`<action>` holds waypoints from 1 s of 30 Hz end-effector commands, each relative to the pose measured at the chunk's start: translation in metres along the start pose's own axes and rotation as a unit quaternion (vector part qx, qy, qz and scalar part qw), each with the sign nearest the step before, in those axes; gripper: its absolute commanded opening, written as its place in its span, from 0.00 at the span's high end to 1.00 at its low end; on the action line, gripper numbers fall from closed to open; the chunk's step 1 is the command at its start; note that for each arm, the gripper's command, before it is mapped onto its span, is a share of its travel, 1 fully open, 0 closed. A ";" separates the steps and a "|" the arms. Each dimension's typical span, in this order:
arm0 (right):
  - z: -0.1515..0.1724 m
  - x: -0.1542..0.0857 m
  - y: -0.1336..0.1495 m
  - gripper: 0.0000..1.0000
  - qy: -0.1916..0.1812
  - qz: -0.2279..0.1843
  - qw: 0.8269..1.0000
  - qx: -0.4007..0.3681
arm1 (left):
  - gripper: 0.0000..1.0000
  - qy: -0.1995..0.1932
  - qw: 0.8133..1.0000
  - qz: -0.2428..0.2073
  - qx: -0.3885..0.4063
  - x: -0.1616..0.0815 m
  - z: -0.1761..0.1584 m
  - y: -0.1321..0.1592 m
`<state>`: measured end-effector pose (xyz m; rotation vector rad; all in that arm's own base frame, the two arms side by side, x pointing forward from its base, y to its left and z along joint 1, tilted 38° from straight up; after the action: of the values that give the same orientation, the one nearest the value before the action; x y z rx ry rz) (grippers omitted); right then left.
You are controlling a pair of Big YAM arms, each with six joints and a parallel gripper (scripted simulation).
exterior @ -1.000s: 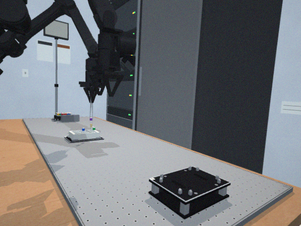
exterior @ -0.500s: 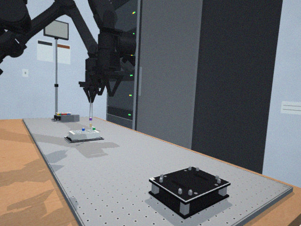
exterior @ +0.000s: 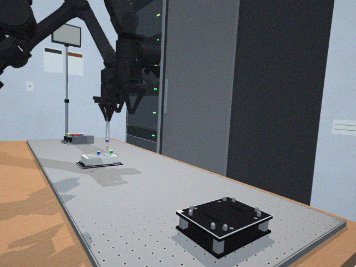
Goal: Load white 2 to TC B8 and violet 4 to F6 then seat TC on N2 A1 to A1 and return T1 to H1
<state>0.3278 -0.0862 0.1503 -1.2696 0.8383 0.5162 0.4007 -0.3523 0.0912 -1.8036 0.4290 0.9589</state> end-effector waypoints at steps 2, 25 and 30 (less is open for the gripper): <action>0.000 -0.004 -0.009 0.00 0.000 -0.009 1.000 0.001 | 0.91 0.010 1.000 -0.002 0.000 -0.015 -0.009 -0.001; 0.000 -0.004 -0.009 0.00 0.000 -0.009 1.000 0.001 | 0.91 0.012 1.000 -0.003 0.000 -0.017 -0.010 -0.001; 0.000 -0.004 -0.009 0.00 0.000 -0.009 1.000 0.001 | 0.91 0.012 1.000 -0.003 0.000 -0.017 -0.010 -0.001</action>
<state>0.3278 -0.0862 0.1503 -1.2696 0.8383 0.5162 0.4003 -0.3518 0.0910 -1.8012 0.4285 0.9610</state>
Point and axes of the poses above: on each arm, the point where the finger pads meet when closed, its own x axis out along the fingers, its own z axis across the jaws, y = z × x, the point moved 3 cm from there along -x, back along the fingers, and after that the axes turned 15 degrees about x, right-handed, at the moved point
